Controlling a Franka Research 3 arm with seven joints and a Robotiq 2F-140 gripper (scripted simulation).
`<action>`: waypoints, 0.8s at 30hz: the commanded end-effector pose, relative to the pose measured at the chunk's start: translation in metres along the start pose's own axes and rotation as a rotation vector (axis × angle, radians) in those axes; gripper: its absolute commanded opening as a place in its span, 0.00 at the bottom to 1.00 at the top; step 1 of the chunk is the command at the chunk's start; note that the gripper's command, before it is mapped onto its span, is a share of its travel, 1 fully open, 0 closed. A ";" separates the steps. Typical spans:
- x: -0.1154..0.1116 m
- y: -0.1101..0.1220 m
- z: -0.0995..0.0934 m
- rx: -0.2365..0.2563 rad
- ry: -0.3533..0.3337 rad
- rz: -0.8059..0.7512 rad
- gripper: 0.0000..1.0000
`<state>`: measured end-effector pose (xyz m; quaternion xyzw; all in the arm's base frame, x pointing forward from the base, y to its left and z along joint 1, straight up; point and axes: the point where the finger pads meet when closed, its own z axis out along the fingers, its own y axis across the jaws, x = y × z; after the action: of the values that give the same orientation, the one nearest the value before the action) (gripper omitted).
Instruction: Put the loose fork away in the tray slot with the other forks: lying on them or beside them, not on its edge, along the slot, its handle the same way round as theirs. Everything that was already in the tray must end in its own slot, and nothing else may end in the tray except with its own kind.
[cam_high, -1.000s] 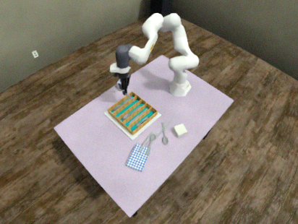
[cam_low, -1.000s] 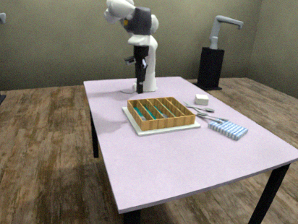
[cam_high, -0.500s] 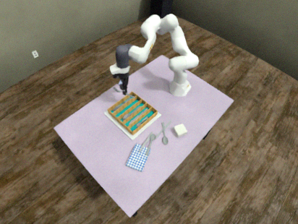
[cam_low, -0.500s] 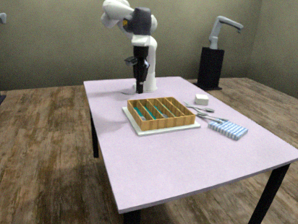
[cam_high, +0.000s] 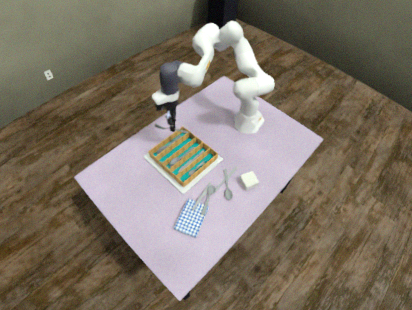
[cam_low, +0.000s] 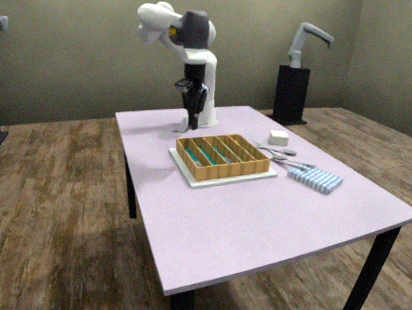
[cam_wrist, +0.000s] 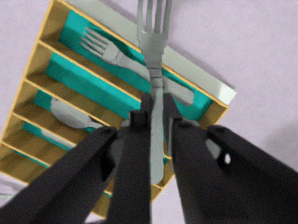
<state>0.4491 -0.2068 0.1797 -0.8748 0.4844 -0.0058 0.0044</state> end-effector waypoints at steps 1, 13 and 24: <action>0.001 0.004 0.000 -0.013 -0.002 -0.135 0.13; 0.001 0.004 0.000 -0.013 -0.004 -0.369 0.13; 0.001 0.004 0.000 -0.012 -0.005 -0.549 0.13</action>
<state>0.4487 -0.2066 0.1796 -0.9534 0.3015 -0.0056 0.0027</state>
